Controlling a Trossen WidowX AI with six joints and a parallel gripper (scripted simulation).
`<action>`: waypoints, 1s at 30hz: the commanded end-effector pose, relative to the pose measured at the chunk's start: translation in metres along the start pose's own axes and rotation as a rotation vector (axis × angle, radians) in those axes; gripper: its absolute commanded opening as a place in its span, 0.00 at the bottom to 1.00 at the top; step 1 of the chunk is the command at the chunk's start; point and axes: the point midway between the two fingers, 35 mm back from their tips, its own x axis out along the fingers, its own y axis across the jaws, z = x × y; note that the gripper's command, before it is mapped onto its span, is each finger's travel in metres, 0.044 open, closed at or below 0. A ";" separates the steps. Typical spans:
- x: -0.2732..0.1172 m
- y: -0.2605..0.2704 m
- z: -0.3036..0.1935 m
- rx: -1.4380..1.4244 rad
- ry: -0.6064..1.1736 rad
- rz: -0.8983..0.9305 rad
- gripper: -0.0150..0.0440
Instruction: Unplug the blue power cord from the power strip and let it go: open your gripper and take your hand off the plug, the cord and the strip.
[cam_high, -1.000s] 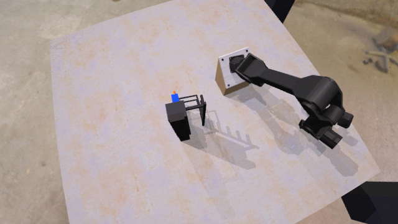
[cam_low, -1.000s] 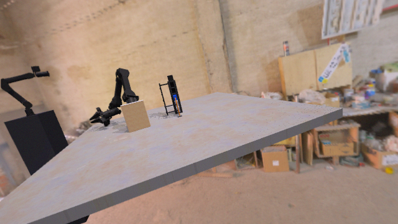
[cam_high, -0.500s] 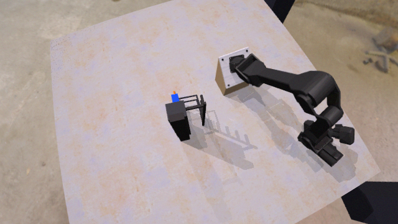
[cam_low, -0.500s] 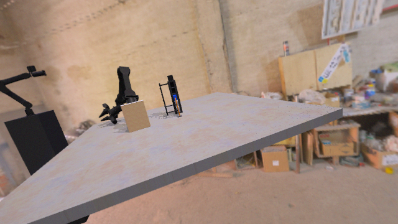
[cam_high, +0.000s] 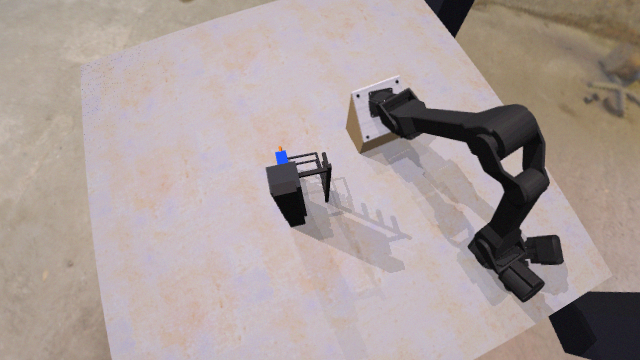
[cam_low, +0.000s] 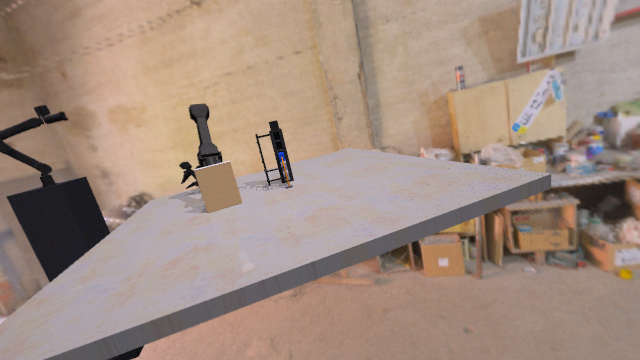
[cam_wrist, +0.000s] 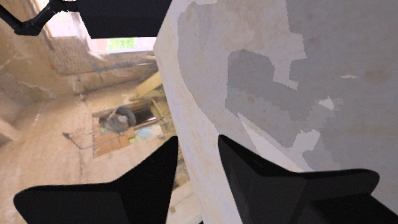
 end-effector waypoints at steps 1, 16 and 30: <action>-0.026 -0.014 0.030 -0.052 -0.101 -0.071 0.53; -0.145 -0.100 0.099 -0.036 -0.382 -0.408 0.53; -0.280 -0.156 0.117 0.027 -0.598 -0.716 0.53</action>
